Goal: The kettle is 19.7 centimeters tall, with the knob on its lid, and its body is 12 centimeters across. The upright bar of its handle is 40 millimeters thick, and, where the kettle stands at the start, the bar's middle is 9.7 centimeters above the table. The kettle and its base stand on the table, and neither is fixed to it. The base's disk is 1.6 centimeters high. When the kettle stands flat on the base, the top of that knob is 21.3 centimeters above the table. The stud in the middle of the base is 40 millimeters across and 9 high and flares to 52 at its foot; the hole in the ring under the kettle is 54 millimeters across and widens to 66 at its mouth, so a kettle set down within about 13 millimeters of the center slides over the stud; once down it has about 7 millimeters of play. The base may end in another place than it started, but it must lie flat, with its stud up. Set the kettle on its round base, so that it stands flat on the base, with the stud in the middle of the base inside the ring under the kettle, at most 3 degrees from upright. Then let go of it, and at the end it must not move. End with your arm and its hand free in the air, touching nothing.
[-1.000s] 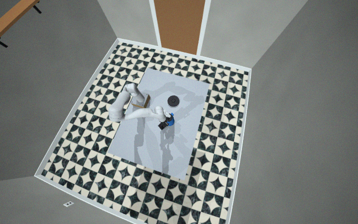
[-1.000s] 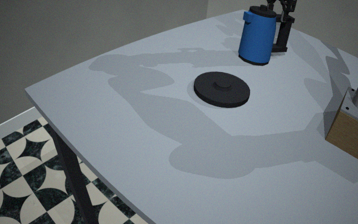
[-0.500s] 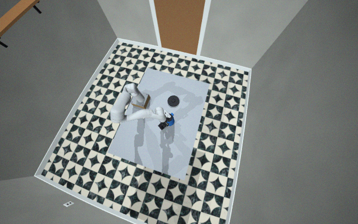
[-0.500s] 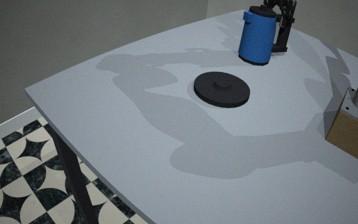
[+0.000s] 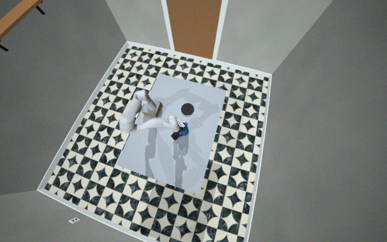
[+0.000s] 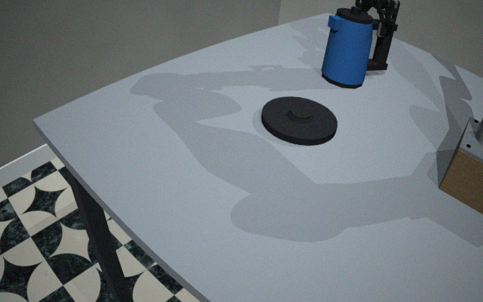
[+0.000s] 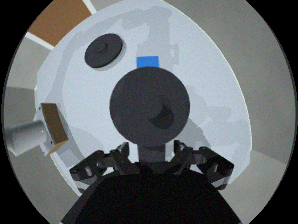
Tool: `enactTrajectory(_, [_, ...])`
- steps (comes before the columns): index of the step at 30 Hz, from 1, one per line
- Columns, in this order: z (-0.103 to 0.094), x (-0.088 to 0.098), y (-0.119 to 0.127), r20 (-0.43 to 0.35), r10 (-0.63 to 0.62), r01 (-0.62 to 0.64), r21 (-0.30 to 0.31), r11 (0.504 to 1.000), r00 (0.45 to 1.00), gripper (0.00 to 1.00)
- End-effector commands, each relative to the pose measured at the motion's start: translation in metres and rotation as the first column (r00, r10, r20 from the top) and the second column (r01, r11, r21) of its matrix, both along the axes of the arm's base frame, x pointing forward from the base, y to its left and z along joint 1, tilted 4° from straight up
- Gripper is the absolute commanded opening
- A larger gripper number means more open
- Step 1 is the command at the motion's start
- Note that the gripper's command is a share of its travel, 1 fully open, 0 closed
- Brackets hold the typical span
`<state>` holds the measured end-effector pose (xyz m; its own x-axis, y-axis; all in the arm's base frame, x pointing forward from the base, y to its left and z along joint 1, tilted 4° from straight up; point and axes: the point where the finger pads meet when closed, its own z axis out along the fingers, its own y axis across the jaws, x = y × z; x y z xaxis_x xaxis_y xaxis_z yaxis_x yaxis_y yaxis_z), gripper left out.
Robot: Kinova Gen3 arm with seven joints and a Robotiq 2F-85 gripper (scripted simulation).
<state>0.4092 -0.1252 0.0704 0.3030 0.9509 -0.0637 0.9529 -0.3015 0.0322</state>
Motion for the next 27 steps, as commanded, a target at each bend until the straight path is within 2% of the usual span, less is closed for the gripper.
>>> enactTrajectory(1, [0.0006, 0.0004, 0.0000, 0.001, 0.000, 0.000, -0.001, 1.000, 1.000, 0.80])
enactTrajectory(18, [0.0006, 0.0004, 0.0000, 0.001, 0.000, 0.000, -0.001, 1.000, 1.000, 0.80])
enactTrajectory(19, [0.0006, 0.0004, 0.0000, 0.001, 0.000, 0.000, -0.001, 1.000, 1.000, 0.00])
enactTrajectory(27, [0.0006, 0.0004, 0.0000, 0.001, 0.000, 0.000, -0.001, 1.000, 1.000, 0.00])
